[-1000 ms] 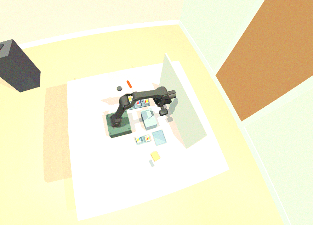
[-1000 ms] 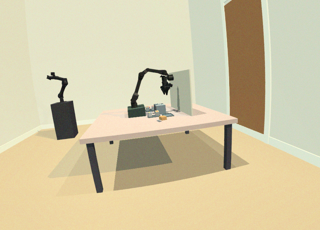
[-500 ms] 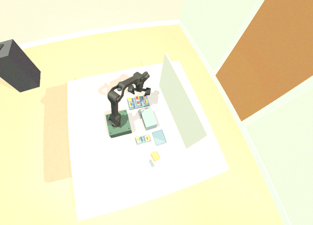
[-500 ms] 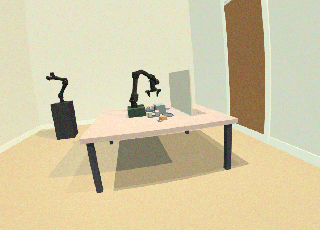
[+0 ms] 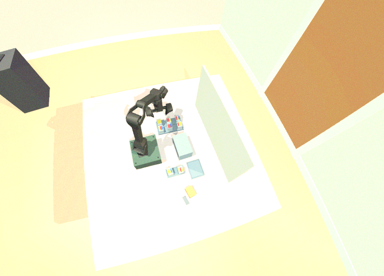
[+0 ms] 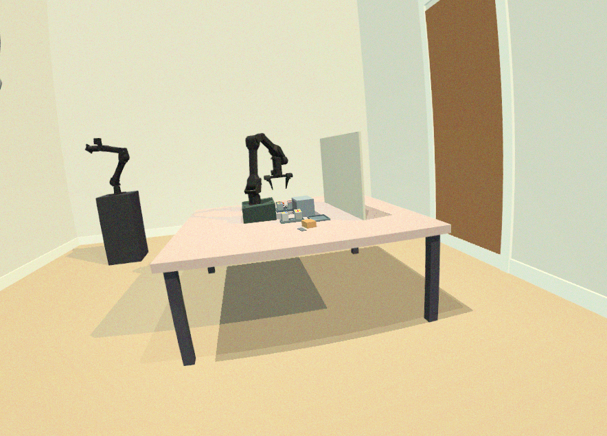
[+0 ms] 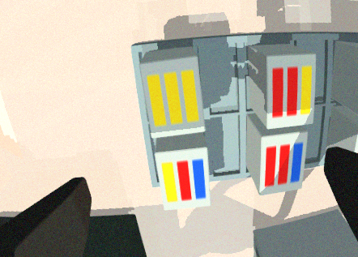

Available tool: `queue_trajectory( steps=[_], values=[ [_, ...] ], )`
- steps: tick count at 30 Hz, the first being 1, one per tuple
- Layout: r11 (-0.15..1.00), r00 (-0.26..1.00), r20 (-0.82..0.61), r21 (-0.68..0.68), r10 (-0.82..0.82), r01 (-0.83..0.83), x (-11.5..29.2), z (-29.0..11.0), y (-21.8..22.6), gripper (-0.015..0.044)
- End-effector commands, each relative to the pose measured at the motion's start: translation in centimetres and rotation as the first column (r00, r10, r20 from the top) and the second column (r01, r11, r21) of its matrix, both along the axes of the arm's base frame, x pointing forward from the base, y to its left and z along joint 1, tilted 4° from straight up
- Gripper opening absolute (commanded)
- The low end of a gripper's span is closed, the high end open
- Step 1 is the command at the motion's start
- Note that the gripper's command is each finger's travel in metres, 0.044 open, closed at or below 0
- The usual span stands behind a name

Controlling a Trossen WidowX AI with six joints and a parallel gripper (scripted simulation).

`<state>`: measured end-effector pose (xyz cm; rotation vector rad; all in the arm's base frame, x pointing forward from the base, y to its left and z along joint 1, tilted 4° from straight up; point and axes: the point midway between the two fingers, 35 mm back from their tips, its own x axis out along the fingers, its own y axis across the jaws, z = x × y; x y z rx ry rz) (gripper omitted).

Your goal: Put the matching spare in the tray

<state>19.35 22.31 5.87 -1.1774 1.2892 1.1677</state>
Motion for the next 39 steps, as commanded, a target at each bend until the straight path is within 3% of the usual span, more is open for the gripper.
queue_trajectory(
  steps=[1,4,39],
  values=[
    [1.0,1.0,-0.005,0.005,0.017,-0.017,-0.4,-1.2,0.2,0.0361],
    [1.0,1.0,-0.005,0.005,0.017,-0.017,-0.9,-3.6,0.1,0.03],
    [1.0,1.0,-0.005,0.005,0.017,-0.017,-1.0,-7.6,0.2,0.03]
  ],
)
